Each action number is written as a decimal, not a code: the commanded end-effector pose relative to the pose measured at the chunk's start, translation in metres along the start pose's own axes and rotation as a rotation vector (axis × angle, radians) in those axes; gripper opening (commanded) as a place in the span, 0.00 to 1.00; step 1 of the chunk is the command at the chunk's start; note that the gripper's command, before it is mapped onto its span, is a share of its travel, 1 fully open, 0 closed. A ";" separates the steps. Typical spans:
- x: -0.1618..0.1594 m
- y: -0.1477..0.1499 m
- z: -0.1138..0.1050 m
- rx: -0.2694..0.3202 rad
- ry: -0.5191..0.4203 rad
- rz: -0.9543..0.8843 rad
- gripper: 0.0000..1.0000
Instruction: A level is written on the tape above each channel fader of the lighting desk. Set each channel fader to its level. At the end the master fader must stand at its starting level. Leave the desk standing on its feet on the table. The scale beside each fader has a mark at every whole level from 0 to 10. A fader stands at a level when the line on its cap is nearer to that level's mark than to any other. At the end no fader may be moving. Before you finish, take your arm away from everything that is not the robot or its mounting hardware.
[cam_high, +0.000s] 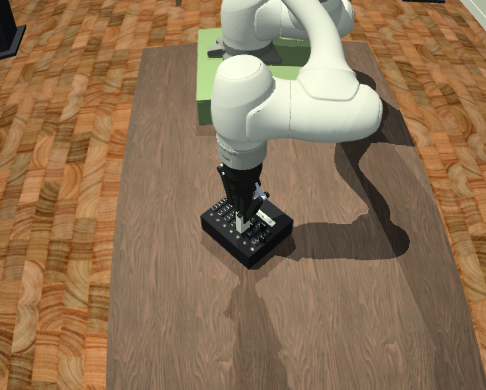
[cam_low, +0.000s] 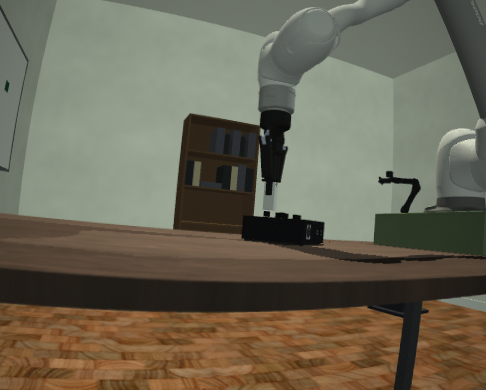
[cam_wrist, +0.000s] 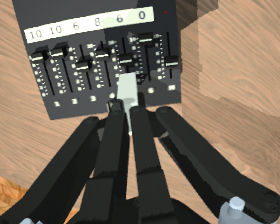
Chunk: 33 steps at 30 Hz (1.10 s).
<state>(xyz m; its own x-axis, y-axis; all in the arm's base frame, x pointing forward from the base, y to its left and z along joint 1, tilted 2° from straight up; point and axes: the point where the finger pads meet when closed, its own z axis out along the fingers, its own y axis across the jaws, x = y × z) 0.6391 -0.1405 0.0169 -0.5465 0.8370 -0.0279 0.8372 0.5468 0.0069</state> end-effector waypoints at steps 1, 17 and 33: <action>0.000 0.000 -0.008 0.000 0.000 0.000 0.00; 0.000 0.000 -0.029 0.000 0.000 0.000 0.00; 0.001 0.001 -0.029 0.000 0.000 -0.056 0.00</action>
<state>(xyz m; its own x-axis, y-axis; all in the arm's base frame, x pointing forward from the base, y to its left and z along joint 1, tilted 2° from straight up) 0.6384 -0.1394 0.0456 -0.5672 0.8231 -0.0282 0.8233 0.5676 0.0060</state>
